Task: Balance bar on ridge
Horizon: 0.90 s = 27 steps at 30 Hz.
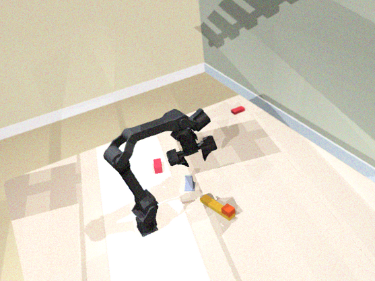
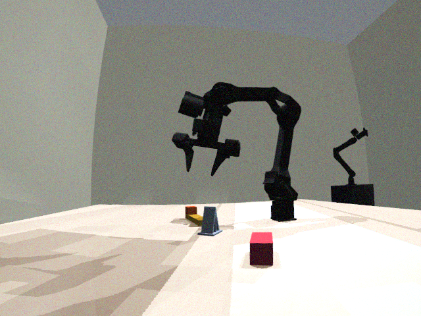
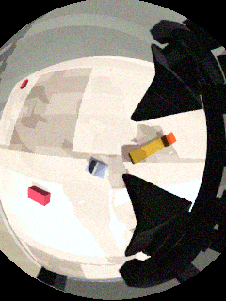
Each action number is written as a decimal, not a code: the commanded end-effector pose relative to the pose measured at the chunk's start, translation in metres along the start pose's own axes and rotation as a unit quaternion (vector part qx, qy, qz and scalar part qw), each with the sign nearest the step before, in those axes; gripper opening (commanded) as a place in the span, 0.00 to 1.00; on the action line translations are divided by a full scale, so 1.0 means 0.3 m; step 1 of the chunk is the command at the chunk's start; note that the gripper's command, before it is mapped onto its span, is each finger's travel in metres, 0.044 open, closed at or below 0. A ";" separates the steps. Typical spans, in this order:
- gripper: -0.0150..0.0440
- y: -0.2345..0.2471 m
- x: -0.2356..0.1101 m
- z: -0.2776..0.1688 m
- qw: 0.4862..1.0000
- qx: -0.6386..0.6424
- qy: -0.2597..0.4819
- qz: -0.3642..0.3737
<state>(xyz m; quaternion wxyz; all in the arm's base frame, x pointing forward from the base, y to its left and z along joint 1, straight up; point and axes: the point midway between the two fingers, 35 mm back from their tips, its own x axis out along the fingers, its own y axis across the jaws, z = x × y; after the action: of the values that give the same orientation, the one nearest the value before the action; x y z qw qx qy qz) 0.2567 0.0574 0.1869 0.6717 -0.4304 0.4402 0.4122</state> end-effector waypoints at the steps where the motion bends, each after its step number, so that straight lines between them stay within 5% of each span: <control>1: 0.79 -0.023 0.012 -0.039 0.999 -0.028 0.018 0.007; 27: 0.79 -0.110 0.085 -0.348 0.956 -0.252 0.092 0.120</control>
<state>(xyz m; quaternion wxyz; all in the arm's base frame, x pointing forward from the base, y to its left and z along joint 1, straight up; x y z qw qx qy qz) 0.2701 -0.0372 0.1476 0.4628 -0.5609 0.4332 0.5325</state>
